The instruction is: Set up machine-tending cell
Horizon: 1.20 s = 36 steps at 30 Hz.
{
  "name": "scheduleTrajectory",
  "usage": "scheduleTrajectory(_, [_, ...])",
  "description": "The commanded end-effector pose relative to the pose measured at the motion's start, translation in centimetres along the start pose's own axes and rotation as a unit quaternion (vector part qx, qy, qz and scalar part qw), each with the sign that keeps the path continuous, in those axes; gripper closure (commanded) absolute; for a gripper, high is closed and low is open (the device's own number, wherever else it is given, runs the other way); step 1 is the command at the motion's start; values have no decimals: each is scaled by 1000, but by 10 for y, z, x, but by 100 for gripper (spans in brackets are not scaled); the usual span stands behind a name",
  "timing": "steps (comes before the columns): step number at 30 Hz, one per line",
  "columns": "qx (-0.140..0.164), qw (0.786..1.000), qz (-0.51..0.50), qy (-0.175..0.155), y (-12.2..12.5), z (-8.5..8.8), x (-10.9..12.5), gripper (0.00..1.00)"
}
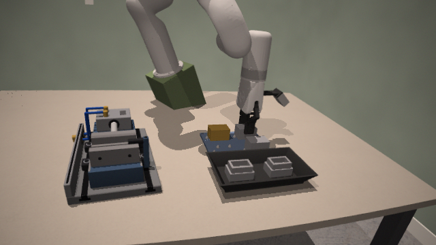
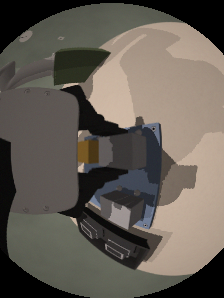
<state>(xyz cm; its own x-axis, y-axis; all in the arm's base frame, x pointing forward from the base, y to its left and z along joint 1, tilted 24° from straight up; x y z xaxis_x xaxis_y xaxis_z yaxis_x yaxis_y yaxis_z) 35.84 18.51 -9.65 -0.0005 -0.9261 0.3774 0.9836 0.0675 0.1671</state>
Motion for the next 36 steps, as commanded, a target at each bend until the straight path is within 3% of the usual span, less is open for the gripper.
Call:
scheduleTrajectory(1, [1,1000,0,1,1,1,-1,100])
scheduleTrajectory(23, [1,1000,0,1,1,2,-1,100])
scheduleTrajectory(36, [1,1000,0,1,1,26,-1,100])
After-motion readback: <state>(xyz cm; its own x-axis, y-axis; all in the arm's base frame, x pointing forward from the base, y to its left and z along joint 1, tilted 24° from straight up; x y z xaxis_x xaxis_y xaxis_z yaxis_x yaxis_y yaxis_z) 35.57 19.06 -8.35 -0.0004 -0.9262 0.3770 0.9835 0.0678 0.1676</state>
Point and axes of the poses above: the point where the finger pads meet when closed, its own z axis back along the fingers, its own y axis across the jaws, x = y × z, the point moved 1 cm from there along z, back along the fingers, and after that the axes turned 1 degree about z, right-handed, at the moved point
